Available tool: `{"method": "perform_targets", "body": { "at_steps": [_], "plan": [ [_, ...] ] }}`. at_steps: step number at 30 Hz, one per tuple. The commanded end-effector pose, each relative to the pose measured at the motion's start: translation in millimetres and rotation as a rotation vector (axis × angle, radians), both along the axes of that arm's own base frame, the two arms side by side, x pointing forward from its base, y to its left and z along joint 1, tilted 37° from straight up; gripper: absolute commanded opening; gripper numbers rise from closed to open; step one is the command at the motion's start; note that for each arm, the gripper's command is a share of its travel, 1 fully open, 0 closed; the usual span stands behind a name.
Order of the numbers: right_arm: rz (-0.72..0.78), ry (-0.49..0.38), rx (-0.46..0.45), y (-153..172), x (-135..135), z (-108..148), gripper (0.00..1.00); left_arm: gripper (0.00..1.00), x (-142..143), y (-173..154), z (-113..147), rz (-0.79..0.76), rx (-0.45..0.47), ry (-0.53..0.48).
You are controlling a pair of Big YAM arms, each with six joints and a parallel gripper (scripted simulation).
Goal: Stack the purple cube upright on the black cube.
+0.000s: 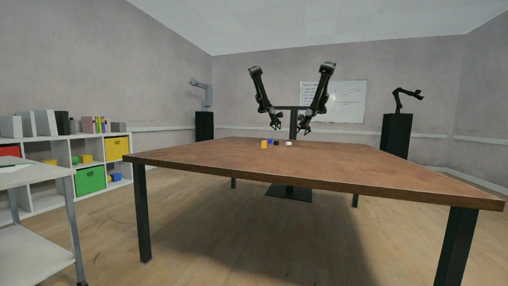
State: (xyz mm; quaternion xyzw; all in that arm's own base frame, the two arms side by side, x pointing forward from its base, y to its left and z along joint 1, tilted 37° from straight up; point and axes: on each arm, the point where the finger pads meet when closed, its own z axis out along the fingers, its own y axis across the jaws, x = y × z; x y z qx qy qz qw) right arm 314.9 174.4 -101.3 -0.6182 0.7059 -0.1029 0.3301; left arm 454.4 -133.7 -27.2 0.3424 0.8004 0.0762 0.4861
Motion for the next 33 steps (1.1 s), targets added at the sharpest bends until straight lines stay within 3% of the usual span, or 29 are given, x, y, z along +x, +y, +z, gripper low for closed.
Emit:
{"method": "perform_targets", "body": {
  "at_steps": [1, 13, 16, 19, 30, 33],
  "plan": [
    [0.102, -0.061, -0.038, -35.1, 1.4, -16.0, 1.0, 1.0, 4.4, -34.2, -15.1, -0.016, -0.027, -0.055],
    [0.175, -0.05, 0.011, -88.4, -18.2, -35.6, 1.0, 1.0, -36.1, -88.0, -65.6, -0.07, 0.029, -0.055],
    [0.182, -0.045, 0.029, -97.4, -21.6, -39.0, 1.0, 1.0, -30.1, -101.4, -67.1, -0.074, 0.025, -0.078],
    [0.19, -0.07, 0.041, -98.6, -10.7, -38.3, 1.0, 1.0, -32.0, -93.5, -59.9, -0.064, 0.03, -0.083],
    [0.173, -0.05, 0.063, -100.5, -13.4, -40.5, 1.0, 1.0, -32.2, -93.9, -60.1, -0.066, 0.029, -0.082],
    [0.135, -0.055, 0.091, -100.4, -2.6, -30.5, 1.0, 1.0, -32.2, -93.9, -60.1, -0.066, 0.029, -0.082]
  ]
}}
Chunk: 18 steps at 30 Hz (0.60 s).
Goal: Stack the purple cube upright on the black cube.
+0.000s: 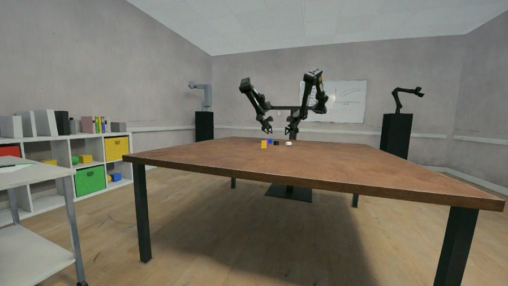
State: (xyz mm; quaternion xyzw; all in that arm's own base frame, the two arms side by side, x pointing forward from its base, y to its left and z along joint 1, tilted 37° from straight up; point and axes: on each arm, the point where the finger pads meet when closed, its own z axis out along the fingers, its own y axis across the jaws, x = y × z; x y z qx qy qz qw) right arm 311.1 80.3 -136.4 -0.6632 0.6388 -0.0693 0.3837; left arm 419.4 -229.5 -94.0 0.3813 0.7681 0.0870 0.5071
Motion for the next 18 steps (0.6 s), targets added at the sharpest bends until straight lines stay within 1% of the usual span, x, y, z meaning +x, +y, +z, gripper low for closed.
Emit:
{"method": "perform_targets", "body": {
  "at_steps": [1, 4, 6, 14, 17, 18],
  "plan": [
    [-0.057, 0.009, 0.032, -6.4, 11.3, 7.2, 1.0, 1.0, 2.7, 1.9, 6.7, 0.01, -0.017, -0.015],
    [-0.099, 0.001, 0.072, -2.3, 36.5, 23.5, 1.0, 1.0, 2.7, 1.9, 6.7, 0.01, -0.017, -0.015],
    [-0.099, 0.001, 0.072, -2.3, 36.5, 23.5, 1.0, 1.0, 2.7, 1.9, 6.7, 0.01, -0.017, -0.015],
    [-0.194, -0.042, 0.144, -2.0, 96.0, 69.9, 1.0, 1.0, 2.7, 1.9, 6.7, 0.01, -0.017, -0.015],
    [-0.202, -0.054, 0.151, 0.0, 106.9, 78.9, 1.0, 1.0, 2.7, 1.9, 6.7, 0.01, -0.017, -0.015],
    [-0.203, -0.044, 0.149, 0.6, 102.1, 78.3, 1.0, 1.0, 2.7, 1.9, 6.7, 0.01, -0.017, -0.015]
  ]
}}
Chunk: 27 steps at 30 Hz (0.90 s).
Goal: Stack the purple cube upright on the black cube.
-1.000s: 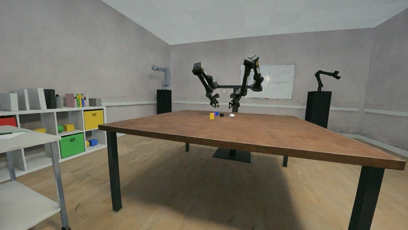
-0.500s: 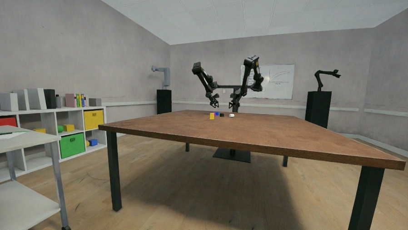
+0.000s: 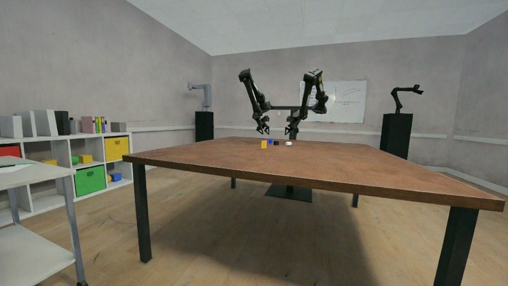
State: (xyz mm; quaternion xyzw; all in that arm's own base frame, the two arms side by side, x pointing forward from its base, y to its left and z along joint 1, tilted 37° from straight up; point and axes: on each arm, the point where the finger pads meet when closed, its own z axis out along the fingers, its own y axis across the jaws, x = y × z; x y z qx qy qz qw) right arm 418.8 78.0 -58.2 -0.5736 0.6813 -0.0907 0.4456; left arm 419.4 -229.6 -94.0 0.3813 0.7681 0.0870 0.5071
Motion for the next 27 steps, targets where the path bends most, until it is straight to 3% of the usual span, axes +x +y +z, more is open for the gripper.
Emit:
{"method": "perform_targets", "body": {
  "at_steps": [1, 12, 16, 20, 22, 27],
  "plan": [
    [-0.012, 0.04, 0.014, 3.2, -6.9, 0.1, 1.0, 1.0, 2.7, 1.9, 6.7, 0.01, -0.017, -0.015],
    [-0.008, 0.048, 0.01, 3.4, -8.6, -4.6, 1.0, 1.0, 2.7, 1.9, 6.7, 0.01, -0.017, -0.015],
    [0.05, 0.068, -0.03, 19.8, -14.7, -15.9, 1.0, 1.0, 3.5, 11.7, 13.2, -0.022, 0.064, 0.0],
    [0.116, 0.073, -0.077, 48.4, -11.8, -22.5, 1.0, 1.0, 3.0, 13.4, 35.7, -0.127, 0.159, 0.019],
    [0.116, 0.073, -0.077, 48.4, -11.8, -22.5, 1.0, 1.0, 3.0, 13.4, 35.7, -0.127, 0.159, 0.019],
    [0.181, 0.091, -0.129, 78.7, -14.7, -31.9, 1.0, 1.0, -11.5, 18.1, 83.9, -0.326, 0.241, 0.05]
  ]
}}
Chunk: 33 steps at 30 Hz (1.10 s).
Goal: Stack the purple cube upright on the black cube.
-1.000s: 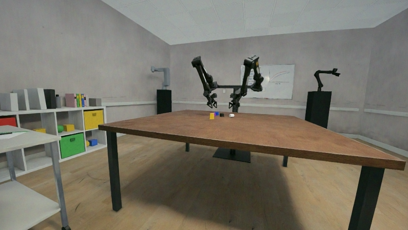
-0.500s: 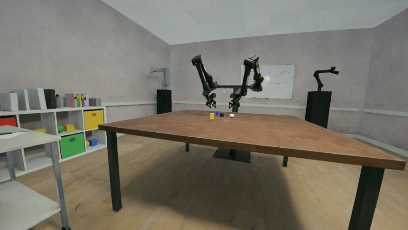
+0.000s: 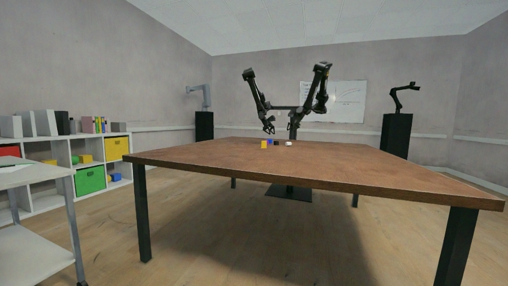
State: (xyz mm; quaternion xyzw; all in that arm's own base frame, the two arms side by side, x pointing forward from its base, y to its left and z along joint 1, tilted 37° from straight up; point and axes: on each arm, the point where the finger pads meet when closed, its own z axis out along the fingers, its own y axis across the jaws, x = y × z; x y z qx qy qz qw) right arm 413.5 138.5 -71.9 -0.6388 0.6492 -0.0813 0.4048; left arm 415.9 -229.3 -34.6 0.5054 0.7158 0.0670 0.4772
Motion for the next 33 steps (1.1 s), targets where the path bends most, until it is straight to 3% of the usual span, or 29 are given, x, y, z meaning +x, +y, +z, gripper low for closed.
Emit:
{"method": "perform_targets", "body": {
  "at_steps": [1, 10, 12, 17, 24, 33],
  "plan": [
    [0.063, 0.044, -0.041, 23.2, -9.9, -19.6, 1.0, 1.0, -13.5, 19.4, 35.0, -0.122, 0.123, 0.017],
    [0.089, 0.066, -0.068, 38.3, -16.4, -26.9, 1.0, 1.0, -75.5, 32.4, 123.0, -0.449, 0.121, -0.022],
    [0.089, 0.066, -0.068, 38.3, -16.4, -26.9, 1.0, 1.0, -75.5, 32.4, 123.0, -0.449, 0.121, -0.022],
    [0.085, 0.059, -0.066, 37.6, -13.5, -25.7, 1.0, 1.0, -123.4, 42.9, 136.8, -0.571, 0.099, 0.017],
    [0.086, 0.059, -0.066, 37.8, -13.5, -25.7, 1.0, 1.0, -152.3, 46.5, 153.0, -0.645, 0.06, 0.006],
    [0.078, 0.043, -0.057, 36.1, -10.2, -18.6, 1.0, 1.0, -156.3, 42.7, 154.1, -0.657, 0.041, 0.022]
  ]
}}
